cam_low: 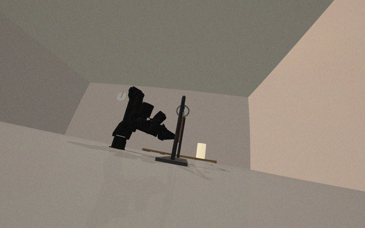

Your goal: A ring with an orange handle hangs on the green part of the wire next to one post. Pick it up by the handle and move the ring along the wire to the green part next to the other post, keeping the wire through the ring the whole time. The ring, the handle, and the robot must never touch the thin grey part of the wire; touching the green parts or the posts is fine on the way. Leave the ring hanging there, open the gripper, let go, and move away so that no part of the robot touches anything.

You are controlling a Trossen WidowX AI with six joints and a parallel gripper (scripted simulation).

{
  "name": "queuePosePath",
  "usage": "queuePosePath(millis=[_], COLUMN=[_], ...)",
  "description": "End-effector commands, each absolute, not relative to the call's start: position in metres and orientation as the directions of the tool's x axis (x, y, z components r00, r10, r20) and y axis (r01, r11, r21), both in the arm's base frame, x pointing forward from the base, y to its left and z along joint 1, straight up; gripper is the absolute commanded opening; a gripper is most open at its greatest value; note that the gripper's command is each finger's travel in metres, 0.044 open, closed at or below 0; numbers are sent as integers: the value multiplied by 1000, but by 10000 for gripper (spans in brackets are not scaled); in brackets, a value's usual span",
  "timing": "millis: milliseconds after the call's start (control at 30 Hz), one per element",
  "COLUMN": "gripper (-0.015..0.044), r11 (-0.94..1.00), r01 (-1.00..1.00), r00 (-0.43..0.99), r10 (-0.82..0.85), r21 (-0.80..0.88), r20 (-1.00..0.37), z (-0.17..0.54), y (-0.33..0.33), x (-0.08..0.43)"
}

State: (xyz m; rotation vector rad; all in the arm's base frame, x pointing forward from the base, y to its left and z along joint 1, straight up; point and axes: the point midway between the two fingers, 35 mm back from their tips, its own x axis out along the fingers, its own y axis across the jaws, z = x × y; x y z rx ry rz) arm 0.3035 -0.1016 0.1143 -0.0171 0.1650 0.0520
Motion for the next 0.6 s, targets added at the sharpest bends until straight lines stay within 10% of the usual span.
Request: queuePosePath(millis=[0, 567], gripper=[160, 160], r11=[999, 999], r01=[-49, -49], r00=[986, 986], r10=[46, 46], r21=[-11, -10], r20=[-163, -159], z=[114, 107], y=[-102, -98], x=[311, 337])
